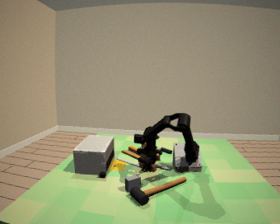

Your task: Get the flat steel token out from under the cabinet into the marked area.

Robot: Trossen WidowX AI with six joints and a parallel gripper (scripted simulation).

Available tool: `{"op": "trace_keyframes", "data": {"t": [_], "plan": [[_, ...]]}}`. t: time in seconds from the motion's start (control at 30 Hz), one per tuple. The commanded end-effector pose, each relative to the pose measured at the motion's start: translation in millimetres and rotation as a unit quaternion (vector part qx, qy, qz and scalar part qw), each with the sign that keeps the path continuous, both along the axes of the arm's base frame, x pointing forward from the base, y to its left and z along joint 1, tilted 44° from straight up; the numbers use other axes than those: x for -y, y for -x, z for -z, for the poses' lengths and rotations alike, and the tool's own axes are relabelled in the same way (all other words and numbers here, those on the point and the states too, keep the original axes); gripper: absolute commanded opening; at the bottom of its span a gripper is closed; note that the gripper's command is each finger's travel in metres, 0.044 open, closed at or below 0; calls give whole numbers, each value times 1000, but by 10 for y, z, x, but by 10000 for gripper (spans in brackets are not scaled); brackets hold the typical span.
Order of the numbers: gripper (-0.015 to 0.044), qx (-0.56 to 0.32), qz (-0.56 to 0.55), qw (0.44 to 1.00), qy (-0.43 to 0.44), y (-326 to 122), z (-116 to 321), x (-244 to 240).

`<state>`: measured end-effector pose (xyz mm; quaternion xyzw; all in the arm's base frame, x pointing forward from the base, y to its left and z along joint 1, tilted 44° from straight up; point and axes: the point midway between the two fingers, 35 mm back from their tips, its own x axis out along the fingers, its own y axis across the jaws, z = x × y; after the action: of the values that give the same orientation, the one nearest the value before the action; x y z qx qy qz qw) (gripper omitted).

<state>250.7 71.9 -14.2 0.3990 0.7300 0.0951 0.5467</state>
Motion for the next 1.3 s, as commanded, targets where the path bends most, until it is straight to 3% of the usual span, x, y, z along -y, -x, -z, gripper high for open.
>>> {"op": "trace_keyframes", "data": {"t": [0.0, 1.27], "plan": [[0, 3, 1, 1000, 2, -25, 25, 48], [0, 3, 1, 1000, 3, -80, 318, 356]]}}
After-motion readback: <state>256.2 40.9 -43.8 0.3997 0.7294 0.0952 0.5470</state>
